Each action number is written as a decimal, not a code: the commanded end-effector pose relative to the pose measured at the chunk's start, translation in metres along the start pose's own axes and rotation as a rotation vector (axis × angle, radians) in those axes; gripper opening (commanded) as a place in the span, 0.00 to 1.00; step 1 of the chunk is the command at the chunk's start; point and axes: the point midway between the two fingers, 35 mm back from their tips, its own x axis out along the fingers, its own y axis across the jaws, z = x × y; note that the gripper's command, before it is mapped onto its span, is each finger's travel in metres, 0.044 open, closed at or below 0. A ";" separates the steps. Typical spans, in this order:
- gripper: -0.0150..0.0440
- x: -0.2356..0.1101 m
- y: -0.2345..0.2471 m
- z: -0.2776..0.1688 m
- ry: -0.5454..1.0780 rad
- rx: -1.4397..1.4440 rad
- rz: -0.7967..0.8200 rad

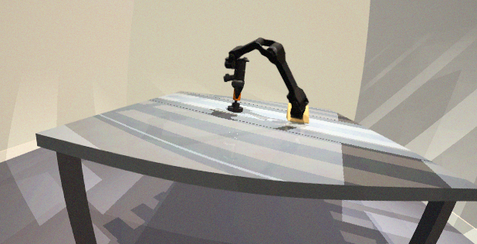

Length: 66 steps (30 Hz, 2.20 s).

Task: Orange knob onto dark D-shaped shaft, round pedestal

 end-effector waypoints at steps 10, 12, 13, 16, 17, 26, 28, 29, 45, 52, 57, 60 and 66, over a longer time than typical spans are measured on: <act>0.25 -0.004 -0.002 0.002 -0.001 -0.209 -0.001; 0.25 -0.003 -0.002 0.002 -0.001 -0.209 -0.001; 0.25 -0.003 -0.002 0.002 -0.001 -0.209 -0.001; 0.25 -0.001 -0.002 0.002 -0.001 -0.209 -0.001; 0.25 0.000 -0.001 0.002 -0.001 -0.209 -0.001; 0.25 -0.001 -0.001 0.000 -0.001 -0.209 -0.001; 0.25 -0.003 0.000 0.000 -0.001 -0.209 -0.001; 0.25 -0.003 0.000 0.000 -0.001 -0.209 -0.001; 0.25 -0.002 -0.002 0.001 -0.001 -0.419 -0.001; 0.25 0.000 -0.001 0.000 -0.001 -0.419 -0.001; 0.25 0.000 -0.001 0.000 -0.001 -0.419 -0.001; 0.25 -0.002 0.000 0.001 -0.001 -0.419 -0.001; 0.25 -0.004 0.000 0.002 -0.001 -0.444 -0.001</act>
